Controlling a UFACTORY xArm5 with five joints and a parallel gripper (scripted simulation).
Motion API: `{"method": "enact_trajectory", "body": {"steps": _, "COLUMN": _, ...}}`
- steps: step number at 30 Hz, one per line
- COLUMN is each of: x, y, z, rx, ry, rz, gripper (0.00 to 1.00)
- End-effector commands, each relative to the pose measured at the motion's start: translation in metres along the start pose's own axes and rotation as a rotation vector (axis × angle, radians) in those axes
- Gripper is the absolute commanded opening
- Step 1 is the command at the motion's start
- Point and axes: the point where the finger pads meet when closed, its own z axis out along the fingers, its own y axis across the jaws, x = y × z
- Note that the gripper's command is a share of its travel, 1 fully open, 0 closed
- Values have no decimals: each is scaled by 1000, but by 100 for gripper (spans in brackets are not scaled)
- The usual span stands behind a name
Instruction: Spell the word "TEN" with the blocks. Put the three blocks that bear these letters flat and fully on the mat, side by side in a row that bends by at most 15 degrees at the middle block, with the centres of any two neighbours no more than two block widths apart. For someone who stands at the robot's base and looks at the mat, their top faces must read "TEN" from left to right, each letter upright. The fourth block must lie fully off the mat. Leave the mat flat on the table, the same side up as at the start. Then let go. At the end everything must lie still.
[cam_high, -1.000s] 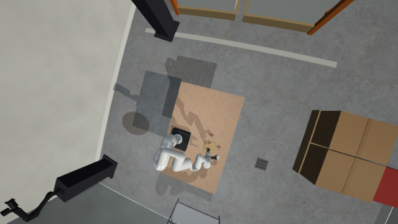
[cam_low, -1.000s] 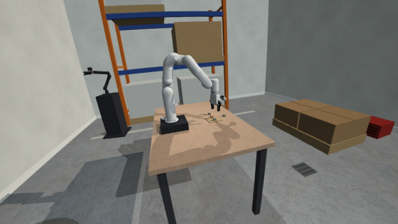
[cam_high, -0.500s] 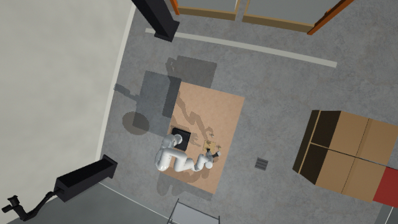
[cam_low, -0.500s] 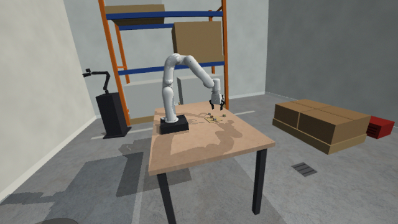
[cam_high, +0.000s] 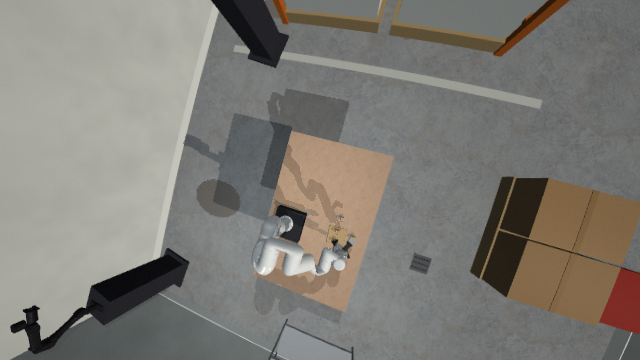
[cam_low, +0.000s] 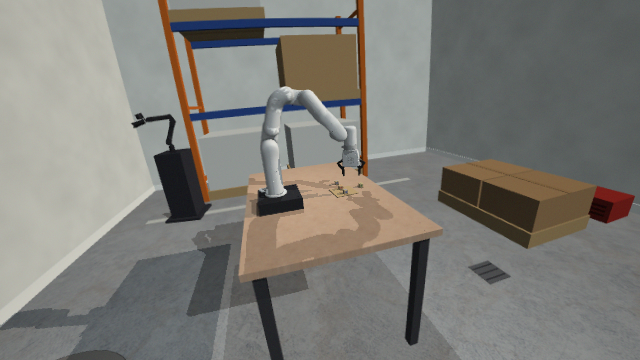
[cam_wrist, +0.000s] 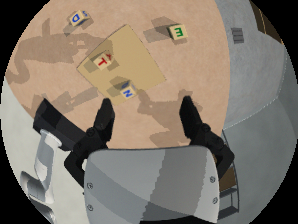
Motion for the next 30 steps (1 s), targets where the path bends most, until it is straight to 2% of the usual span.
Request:
{"method": "enact_trajectory", "body": {"steps": 1, "x": 6, "y": 5, "z": -1, "rx": -2, "ry": 1, "rz": -139, "gripper": 100}}
{"method": "enact_trajectory", "body": {"steps": 3, "x": 6, "y": 5, "z": -1, "rx": -2, "ry": 1, "rz": -139, "gripper": 100}}
{"method": "enact_trajectory", "body": {"steps": 4, "x": 9, "y": 8, "z": -1, "rx": -2, "ry": 1, "rz": -218, "gripper": 100}}
{"method": "enact_trajectory", "body": {"steps": 18, "x": 23, "y": 18, "z": 1, "rx": -2, "ry": 0, "rz": -588, "gripper": 100}}
{"method": "enact_trajectory", "body": {"steps": 20, "x": 23, "y": 18, "z": 1, "rx": -2, "ry": 0, "rz": -588, "gripper": 100}}
{"method": "enact_trajectory", "body": {"steps": 21, "x": 27, "y": 20, "z": 1, "rx": -2, "ry": 0, "rz": -669, "gripper": 100}}
{"method": "enact_trajectory", "body": {"steps": 30, "x": 36, "y": 26, "z": 2, "rx": -2, "ry": 0, "rz": -901, "gripper": 100}}
